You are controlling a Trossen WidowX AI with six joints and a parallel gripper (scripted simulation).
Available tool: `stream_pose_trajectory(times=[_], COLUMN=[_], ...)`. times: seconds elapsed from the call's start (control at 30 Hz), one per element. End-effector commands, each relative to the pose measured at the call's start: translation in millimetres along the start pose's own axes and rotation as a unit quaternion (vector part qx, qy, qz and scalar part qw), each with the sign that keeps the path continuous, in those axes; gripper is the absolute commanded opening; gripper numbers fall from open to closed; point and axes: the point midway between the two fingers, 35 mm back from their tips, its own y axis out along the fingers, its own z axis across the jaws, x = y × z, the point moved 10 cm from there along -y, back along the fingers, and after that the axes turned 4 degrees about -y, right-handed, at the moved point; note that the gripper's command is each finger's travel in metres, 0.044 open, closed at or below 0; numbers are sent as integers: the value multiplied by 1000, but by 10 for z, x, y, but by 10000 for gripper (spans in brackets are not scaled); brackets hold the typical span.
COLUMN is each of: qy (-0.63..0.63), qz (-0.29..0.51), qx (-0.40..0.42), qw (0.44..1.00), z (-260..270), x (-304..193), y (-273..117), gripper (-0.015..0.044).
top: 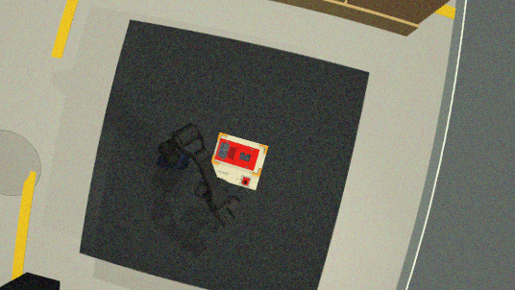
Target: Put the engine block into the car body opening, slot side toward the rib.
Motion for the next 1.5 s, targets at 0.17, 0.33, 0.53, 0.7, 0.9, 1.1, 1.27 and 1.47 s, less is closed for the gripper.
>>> stream_pose_trajectory(times=[0.17, 0.33, 0.53, 0.7, 0.9, 1.1, 1.27, 1.47], qy=[10, 10, 10, 10, 9, 9, 9, 9], qz=[-42, -43, -43, -43, -43, -44, -44, -44], qx=[-6, -6, -6, -6, -6, -6, -6, -6], qw=[999, 999, 999, 999, 999, 999, 999, 999], z=[86, 84, 86, 85, 84, 85, 87, 87], x=[-118, -88, -81, -80, -74, -67, -63, -63], y=[9, 332, 483, 507, 604, 700, 755, 755], gripper=[440, 440, 440, 440, 440, 440, 440, 282])
